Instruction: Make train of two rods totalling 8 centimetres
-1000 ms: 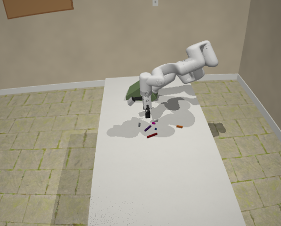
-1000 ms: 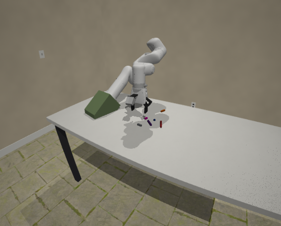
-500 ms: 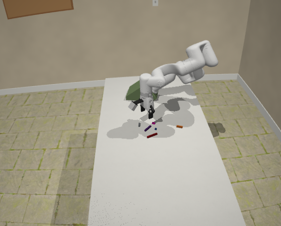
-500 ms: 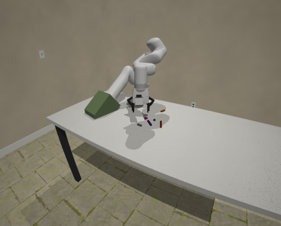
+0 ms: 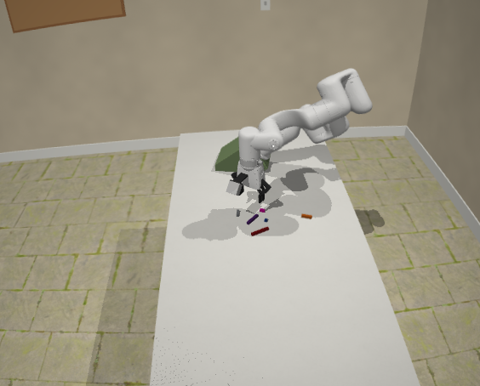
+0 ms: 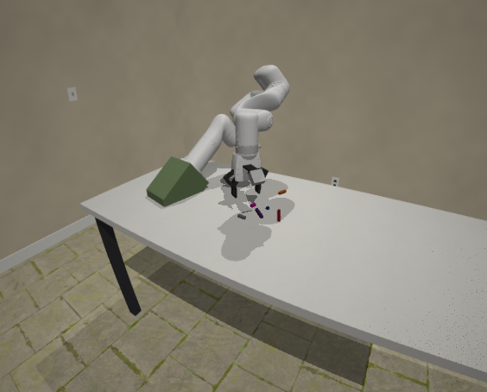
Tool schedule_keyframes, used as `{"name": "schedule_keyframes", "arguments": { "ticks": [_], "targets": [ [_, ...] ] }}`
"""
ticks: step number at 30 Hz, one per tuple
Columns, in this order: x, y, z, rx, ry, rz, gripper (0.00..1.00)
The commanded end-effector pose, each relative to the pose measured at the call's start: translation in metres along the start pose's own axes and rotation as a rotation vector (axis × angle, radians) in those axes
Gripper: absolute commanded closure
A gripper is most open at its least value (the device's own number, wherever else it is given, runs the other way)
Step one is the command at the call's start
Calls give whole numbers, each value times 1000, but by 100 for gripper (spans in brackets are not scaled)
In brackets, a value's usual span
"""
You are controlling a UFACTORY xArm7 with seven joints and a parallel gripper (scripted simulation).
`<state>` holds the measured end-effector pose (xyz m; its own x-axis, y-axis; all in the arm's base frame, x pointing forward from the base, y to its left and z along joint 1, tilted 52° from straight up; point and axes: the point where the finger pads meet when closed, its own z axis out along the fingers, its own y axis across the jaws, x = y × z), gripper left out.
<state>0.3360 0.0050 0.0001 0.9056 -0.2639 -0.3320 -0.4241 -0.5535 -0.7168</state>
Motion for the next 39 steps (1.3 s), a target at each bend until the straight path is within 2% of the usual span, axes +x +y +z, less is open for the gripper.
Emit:
{"name": "schedule_keyframes", "arguments": {
  "ticks": [1,5,7,18,39],
  "targets": [
    [4,-2,-2,6,8,-167,0],
    [6,-3,-2,6,8,-226,0],
    [8,-5,-2,6,9,-335,0],
    [14,-10,-2,5,11,-624,0],
    [14,-10,-2,5,11,-635,0]
  ]
}}
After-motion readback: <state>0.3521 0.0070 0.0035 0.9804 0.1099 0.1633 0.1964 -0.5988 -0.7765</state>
